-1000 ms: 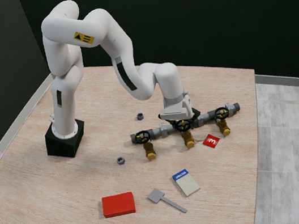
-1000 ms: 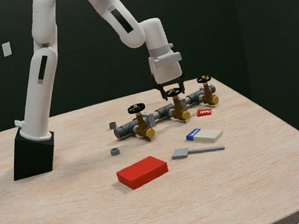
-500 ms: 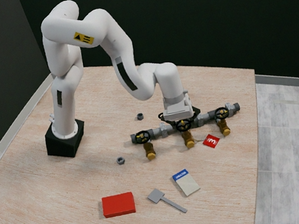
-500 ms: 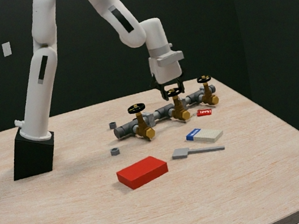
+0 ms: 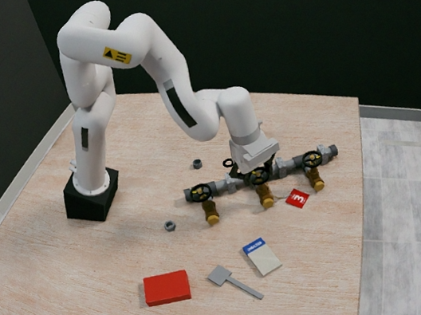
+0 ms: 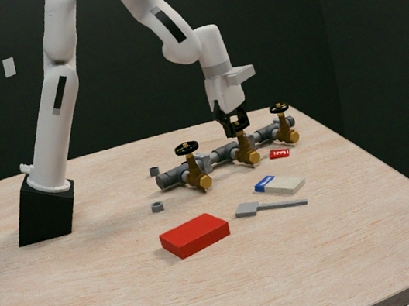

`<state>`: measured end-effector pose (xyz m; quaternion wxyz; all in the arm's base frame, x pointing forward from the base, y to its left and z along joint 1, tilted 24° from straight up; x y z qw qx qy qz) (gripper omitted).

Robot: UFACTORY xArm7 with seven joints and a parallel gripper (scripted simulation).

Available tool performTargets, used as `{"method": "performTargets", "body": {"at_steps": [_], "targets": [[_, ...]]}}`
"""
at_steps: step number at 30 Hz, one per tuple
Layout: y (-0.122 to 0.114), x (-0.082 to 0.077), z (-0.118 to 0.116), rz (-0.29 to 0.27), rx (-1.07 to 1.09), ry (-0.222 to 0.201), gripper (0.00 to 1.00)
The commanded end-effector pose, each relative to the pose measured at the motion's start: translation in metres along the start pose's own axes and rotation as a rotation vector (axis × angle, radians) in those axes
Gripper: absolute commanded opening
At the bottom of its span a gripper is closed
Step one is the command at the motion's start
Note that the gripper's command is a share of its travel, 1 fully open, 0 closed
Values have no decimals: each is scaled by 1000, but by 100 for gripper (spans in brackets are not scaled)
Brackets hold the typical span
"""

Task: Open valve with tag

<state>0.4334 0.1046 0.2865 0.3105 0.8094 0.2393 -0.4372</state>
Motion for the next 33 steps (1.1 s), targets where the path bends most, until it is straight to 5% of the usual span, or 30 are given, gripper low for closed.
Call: {"method": "performTargets", "body": {"at_steps": [1, 33], "targets": [[3, -1, 0, -18, -279, 20, 0], [0, -1, 0, 22, -1852, 6, 0]]}}
Point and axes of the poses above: the point where the finger pads meet when closed, its own x axis out along the fingers, its own z axis across the jaws, y = z × x, the point moved 8 cm from there along -x, back along the fingers, and after that the axes turned 1 degree about x, right-handed, at the moved point
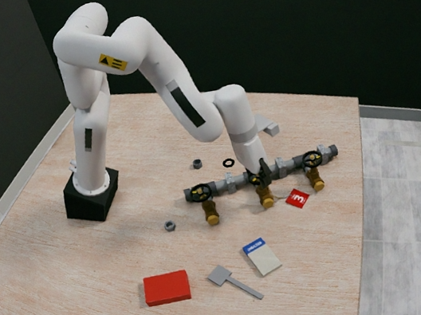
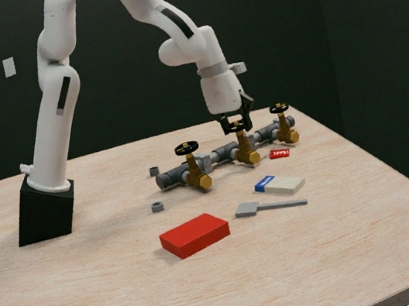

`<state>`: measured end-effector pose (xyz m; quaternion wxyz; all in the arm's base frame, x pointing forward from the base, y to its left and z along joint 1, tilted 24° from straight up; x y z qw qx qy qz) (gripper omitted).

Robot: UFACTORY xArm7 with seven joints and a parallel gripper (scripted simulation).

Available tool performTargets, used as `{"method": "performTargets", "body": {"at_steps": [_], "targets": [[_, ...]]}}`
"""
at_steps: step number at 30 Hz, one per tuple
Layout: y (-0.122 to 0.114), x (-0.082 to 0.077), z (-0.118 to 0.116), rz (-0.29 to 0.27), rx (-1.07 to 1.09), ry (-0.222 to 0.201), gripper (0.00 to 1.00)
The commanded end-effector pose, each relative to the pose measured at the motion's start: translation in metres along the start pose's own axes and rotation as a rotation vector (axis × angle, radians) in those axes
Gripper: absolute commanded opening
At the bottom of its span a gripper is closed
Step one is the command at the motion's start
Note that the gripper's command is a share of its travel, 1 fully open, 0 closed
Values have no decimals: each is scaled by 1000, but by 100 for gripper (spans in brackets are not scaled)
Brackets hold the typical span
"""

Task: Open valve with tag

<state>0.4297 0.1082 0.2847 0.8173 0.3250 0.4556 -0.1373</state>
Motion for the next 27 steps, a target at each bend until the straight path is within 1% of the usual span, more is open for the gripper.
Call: {"method": "performTargets", "body": {"at_steps": [1, 4, 7, 8, 16, 22, 23, 27], "targets": [[0, -1, 6, 28, -272, 56, 0], [0, -1, 7, 35, -420, 63, 0], [0, -1, 8, 45, -561, 79, 0], [0, -1, 8, 46, -582, 80, 0], [0, -1, 8, 49, -649, 78, 0], [0, -1, 8, 50, -659, 78, 0], [0, -1, 8, 50, -659, 78, 100], [0, -1, 8, 50, -659, 78, 100]]}}
Point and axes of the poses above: the point where the finger pads meet when closed, its own x axis out along the fingers, its own z axis across the jaws, y = z × x, the point moved 8 cm from there along -x, back along the fingers, and after that the axes turned 1 degree about x, right-handed, at the moved point
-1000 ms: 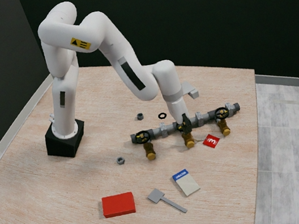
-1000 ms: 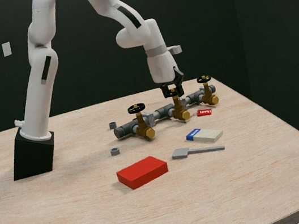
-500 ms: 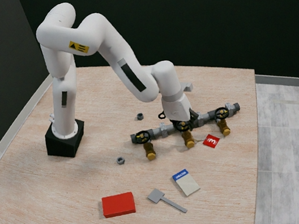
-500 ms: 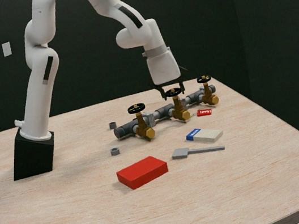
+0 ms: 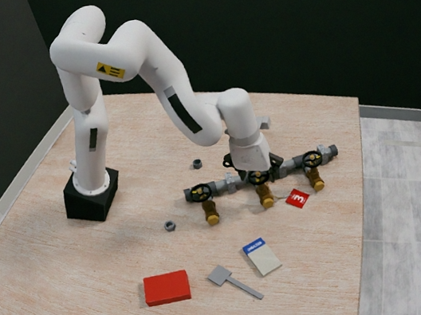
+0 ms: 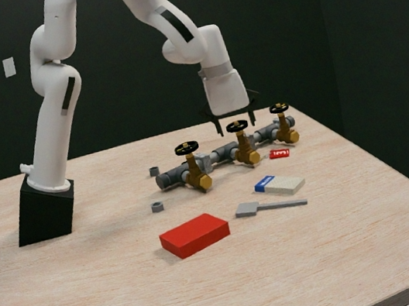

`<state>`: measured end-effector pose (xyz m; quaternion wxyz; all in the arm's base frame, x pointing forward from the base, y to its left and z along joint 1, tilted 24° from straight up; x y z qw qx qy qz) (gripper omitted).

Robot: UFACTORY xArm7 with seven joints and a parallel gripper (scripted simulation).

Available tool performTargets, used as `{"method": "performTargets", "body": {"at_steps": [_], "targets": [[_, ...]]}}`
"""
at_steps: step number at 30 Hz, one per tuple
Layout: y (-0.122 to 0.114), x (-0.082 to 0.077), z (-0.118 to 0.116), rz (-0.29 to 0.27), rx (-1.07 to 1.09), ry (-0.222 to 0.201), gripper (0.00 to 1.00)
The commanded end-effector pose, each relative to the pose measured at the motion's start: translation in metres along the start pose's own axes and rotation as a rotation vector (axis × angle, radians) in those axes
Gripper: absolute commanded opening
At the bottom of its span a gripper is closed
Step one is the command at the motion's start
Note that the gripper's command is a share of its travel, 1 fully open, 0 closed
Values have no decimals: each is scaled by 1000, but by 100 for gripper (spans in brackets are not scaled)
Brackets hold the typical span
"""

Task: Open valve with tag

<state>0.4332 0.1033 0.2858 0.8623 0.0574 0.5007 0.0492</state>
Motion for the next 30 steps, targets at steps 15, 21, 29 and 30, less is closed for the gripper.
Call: {"method": "performTargets", "body": {"at_steps": [15, 21, 29, 30], "targets": [[0, -2, 2, 3, 2, -5, 100], [0, -2, 2, 3, 2, -5, 100], [0, -2, 2, 3, 78, -5, 100], [0, -2, 2, 3, 103, -5, 100]]}}
Point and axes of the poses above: the point where the finger pads meet when closed, its own x axis out along the fingers, its own z axis across the jaws, y = z × x, the point moved 8 cm from there along -x, back along the fingers, and after that the axes turned 1 degree about x, right-handed, at the moved point
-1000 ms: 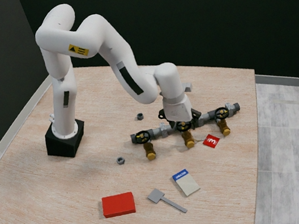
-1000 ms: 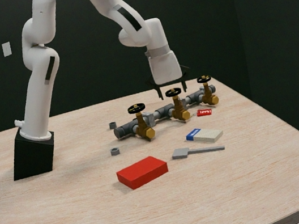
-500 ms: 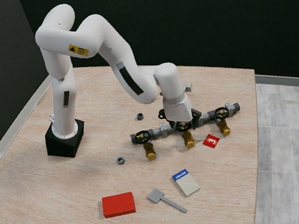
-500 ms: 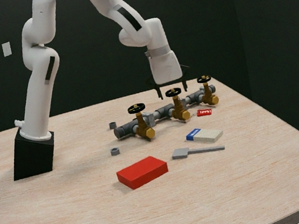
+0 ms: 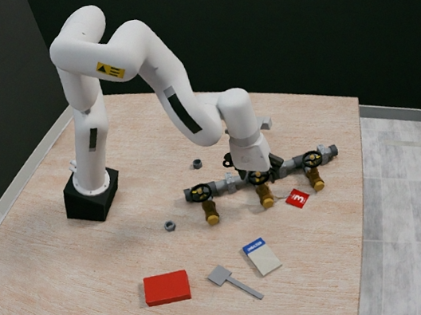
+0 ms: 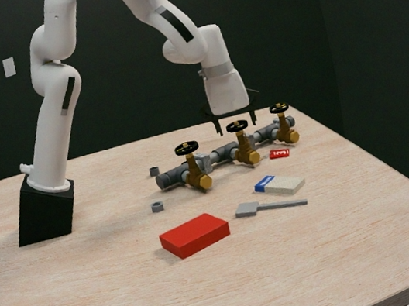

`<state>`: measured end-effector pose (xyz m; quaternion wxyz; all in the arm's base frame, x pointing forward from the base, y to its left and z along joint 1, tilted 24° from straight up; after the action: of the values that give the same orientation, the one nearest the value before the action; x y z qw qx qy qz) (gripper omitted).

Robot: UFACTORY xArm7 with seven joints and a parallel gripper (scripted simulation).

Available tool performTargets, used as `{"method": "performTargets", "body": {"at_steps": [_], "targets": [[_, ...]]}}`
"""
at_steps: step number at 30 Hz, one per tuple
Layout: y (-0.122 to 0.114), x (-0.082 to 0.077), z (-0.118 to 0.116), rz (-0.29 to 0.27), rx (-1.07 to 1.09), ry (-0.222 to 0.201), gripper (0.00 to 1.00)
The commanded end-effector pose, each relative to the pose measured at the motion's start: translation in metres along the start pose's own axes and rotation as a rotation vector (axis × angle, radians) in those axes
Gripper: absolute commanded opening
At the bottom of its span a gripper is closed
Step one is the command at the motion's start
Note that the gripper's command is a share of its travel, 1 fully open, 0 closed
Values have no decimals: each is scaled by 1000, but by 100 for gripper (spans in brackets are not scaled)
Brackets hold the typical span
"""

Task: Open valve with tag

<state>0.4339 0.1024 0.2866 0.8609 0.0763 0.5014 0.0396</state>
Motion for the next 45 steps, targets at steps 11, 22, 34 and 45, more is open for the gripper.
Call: {"method": "performTargets", "body": {"at_steps": [11, 22, 34, 45], "targets": [[1, -1, 1, 2, 493, -4, 100], [-1, -1, 2, 17, 1076, 7, 100], [-4, -1, 1, 49, 1674, 43, 100], [-5, -1, 0, 63, 2213, 72, 100]]}}
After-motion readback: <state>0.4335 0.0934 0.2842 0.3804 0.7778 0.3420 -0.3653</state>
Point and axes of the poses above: the point where the finger pads meet when closed, its own x axis out along the fingers, its own z axis across the jaws, y = z × x, the point moved 8 cm from there along -x, back along the fingers, and after that the axes turned 1 degree about x, right-handed, at the moved point
